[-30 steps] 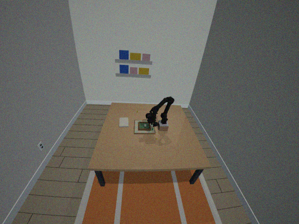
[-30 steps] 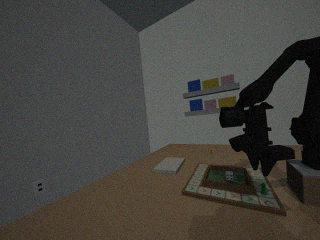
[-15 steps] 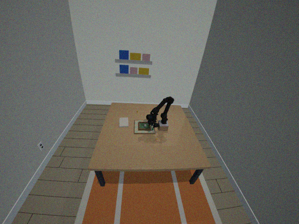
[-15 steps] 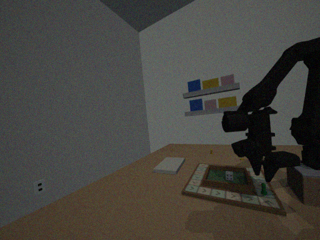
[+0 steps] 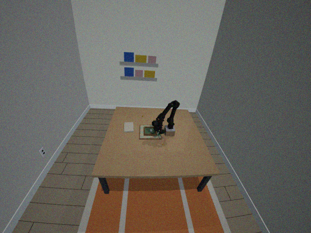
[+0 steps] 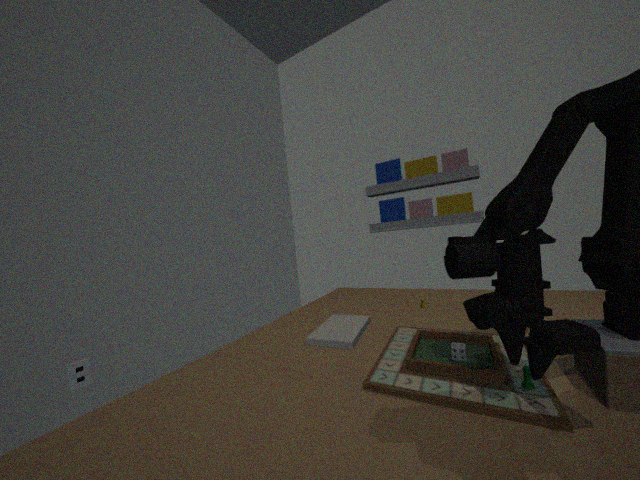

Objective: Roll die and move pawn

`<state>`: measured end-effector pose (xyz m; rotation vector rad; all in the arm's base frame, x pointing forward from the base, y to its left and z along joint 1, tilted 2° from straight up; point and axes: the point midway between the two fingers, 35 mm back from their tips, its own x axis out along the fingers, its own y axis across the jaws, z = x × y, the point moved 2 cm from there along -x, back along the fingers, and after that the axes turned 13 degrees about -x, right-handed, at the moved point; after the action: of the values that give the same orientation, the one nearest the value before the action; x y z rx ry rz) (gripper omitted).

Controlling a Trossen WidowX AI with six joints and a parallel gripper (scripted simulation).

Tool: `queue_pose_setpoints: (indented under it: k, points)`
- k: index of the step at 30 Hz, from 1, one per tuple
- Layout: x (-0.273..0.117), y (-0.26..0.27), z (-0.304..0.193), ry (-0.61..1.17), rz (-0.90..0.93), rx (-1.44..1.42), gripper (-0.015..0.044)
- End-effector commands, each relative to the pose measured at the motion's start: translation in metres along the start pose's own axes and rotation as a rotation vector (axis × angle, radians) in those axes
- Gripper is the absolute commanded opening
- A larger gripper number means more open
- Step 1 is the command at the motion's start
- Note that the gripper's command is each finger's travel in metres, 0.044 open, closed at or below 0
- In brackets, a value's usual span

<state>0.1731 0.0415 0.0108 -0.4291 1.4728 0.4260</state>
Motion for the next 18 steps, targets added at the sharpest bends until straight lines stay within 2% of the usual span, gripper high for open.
queue_pose_setpoints:
  k: [1, 9, 15, 18]
  points:
    - [0.0082, 0.0000, -0.0021, 0.010, -0.003, 0.004, 0.0200]
    - [0.0181, 0.0004, -0.0034, 0.010, -0.003, 0.004, 0.0200]
    - [0.0181, 0.0004, -0.0034, 0.010, -0.003, 0.004, 0.0043]
    - [0.0181, 0.0004, -0.0034, 0.010, -0.003, 0.004, 0.0023]
